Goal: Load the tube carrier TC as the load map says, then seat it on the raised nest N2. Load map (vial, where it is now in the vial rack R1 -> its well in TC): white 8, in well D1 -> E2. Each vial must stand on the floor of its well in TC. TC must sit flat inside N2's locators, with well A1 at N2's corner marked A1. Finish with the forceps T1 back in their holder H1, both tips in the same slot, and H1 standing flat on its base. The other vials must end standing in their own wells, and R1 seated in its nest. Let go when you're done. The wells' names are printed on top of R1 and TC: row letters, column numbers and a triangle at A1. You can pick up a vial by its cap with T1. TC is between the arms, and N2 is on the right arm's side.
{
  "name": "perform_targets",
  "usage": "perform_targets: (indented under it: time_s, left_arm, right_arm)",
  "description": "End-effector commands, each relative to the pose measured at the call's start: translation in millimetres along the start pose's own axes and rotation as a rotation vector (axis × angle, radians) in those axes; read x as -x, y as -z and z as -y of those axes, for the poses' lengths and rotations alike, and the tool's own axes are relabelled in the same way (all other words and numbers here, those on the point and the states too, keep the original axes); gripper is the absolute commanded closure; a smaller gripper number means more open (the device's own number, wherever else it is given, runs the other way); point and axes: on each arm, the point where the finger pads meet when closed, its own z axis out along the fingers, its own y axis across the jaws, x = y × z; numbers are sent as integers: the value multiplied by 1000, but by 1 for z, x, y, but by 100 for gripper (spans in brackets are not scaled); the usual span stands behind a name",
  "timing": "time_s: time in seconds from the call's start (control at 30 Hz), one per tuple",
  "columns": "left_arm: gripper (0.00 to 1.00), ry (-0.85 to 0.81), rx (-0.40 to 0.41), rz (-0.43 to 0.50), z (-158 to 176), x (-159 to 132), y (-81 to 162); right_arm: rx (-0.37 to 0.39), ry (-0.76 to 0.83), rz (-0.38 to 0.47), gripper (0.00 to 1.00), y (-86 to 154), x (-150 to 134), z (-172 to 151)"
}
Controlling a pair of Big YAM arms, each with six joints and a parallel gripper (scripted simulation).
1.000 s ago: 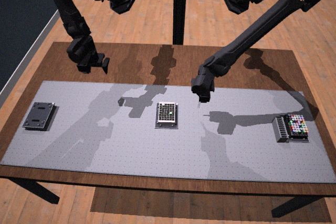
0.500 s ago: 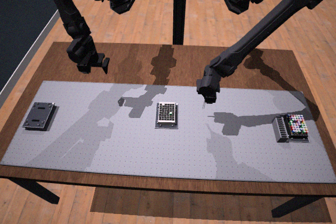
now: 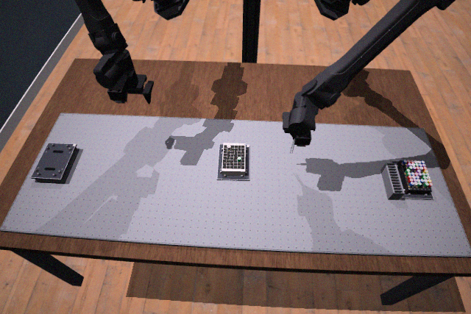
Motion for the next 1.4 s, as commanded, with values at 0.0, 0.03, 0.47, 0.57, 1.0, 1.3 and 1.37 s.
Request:
perform_targets:
  time_s: [0.0,0.03,0.47,0.57,1.0,1.3,1.37]
  left_arm:
    - [93,11,1,15,-13,8,2]
    - [93,-5,5,-9,-9,0,-8]
    - [93,10,2,15,-36,12,2]
    - [93,10,2,15,-38,12,3]
    - [93,8,3,13,-59,15,3]
    - [93,4,4,6,-71,16,3]
    - [93,6,4,10,-74,18,4]
  right_arm:
    - [1,10,16,0,2,6,0]
    - [1,10,16,0,2,6,0]
    - [1,10,16,0,2,6,0]
    - [1,10,16,0,2,6,0]
    - [1,10,16,0,2,6,0]
    - [1,10,16,0,2,6,0]
    - [1,10,16,0,2,6,0]
